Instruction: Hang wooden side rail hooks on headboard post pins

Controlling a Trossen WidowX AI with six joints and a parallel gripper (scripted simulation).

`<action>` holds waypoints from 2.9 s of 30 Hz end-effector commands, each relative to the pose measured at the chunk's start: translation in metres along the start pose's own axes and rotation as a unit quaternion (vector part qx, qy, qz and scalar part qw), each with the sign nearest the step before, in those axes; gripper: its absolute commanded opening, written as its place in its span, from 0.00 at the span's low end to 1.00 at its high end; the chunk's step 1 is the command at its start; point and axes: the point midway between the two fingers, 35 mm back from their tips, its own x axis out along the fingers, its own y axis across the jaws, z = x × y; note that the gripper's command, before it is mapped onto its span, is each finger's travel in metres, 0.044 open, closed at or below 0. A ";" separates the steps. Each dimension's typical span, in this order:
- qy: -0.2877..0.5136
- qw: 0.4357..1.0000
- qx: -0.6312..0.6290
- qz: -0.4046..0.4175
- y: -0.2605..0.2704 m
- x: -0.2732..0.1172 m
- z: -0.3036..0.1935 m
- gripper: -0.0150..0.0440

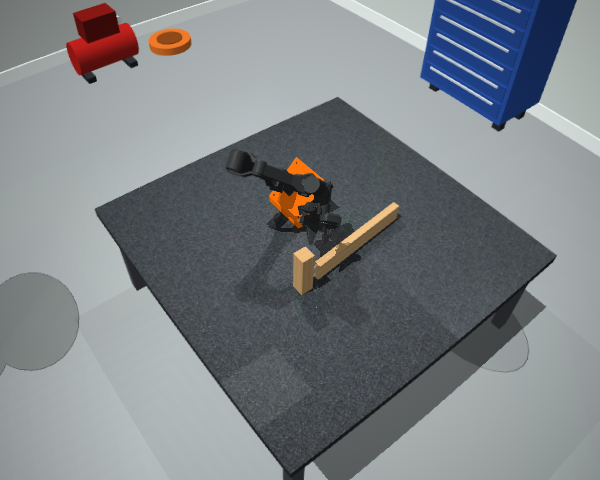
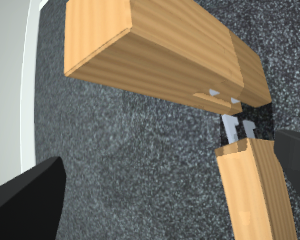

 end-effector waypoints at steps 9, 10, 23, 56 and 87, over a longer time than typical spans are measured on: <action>-0.024 0.886 -0.462 -0.031 -0.027 -0.005 -0.006 1.00; -0.024 0.886 -0.462 -0.031 -0.027 -0.005 -0.006 1.00; -0.024 0.886 -0.462 -0.031 -0.027 -0.005 -0.006 1.00; 0.063 0.619 -0.779 0.079 0.039 0.017 -0.086 1.00; 0.278 -0.021 -0.921 0.272 0.033 -0.004 -0.095 1.00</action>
